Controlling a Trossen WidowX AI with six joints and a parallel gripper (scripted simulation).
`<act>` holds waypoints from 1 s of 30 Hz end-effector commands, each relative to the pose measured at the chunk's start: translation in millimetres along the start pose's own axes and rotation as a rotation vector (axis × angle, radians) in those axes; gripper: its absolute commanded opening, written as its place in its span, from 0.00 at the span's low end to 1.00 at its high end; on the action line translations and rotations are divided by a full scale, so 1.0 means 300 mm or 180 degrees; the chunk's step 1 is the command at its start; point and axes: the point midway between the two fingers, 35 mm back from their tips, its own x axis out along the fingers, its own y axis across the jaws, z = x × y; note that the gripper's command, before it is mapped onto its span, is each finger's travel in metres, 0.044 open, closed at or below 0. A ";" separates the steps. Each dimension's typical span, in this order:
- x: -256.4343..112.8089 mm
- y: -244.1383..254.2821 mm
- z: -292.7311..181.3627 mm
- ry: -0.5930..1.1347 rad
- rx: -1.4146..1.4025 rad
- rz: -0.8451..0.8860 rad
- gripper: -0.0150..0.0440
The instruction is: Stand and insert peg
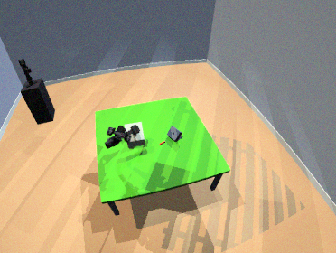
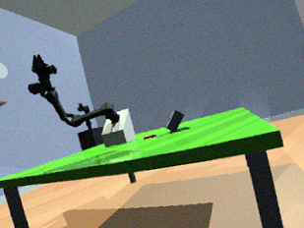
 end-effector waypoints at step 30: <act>0.161 0.505 0.343 -0.0138 0.2449 0.1708 1.00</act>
